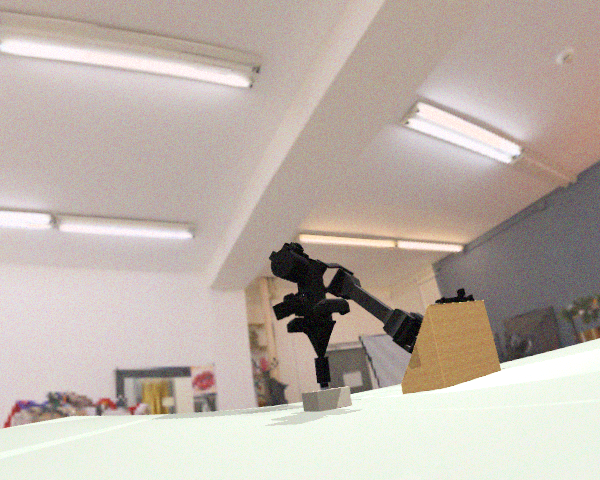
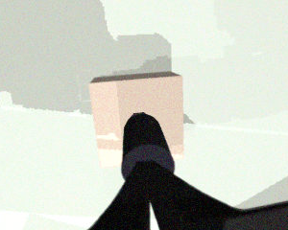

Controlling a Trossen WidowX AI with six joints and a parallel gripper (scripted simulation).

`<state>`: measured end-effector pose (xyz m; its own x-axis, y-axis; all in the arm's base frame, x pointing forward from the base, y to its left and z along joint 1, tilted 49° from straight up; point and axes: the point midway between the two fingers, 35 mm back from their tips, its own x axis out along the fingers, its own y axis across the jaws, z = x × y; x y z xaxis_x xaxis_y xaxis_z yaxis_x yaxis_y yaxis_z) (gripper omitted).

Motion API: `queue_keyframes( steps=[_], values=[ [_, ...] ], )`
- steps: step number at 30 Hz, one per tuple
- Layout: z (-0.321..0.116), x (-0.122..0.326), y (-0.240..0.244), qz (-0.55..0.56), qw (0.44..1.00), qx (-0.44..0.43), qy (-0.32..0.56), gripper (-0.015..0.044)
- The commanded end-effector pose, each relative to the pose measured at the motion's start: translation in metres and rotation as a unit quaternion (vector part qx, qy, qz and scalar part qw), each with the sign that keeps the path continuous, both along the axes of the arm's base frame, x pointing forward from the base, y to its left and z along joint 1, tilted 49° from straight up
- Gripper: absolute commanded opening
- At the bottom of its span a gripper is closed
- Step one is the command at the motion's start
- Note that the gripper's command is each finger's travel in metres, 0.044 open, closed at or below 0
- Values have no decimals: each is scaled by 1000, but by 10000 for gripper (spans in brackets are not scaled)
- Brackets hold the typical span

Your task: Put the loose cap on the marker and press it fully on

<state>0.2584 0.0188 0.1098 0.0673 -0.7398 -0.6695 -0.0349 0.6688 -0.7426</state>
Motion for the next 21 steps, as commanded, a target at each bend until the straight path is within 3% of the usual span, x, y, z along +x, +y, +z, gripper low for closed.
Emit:
queue_keyframes(
  steps=[1, 4, 9, 16, 21],
  values=[
    [0, 0, 1, 0, 1000, 0, 0, 0],
    [8, 0, 9, 14, 1000, 5, -1, 0],
    [59, -11, 62, 108, 993, 41, -4, 0],
    [61, -11, 64, 111, 993, 42, -4, 0],
    [61, -11, 64, 111, 993, 42, -4, 131]
  ],
)
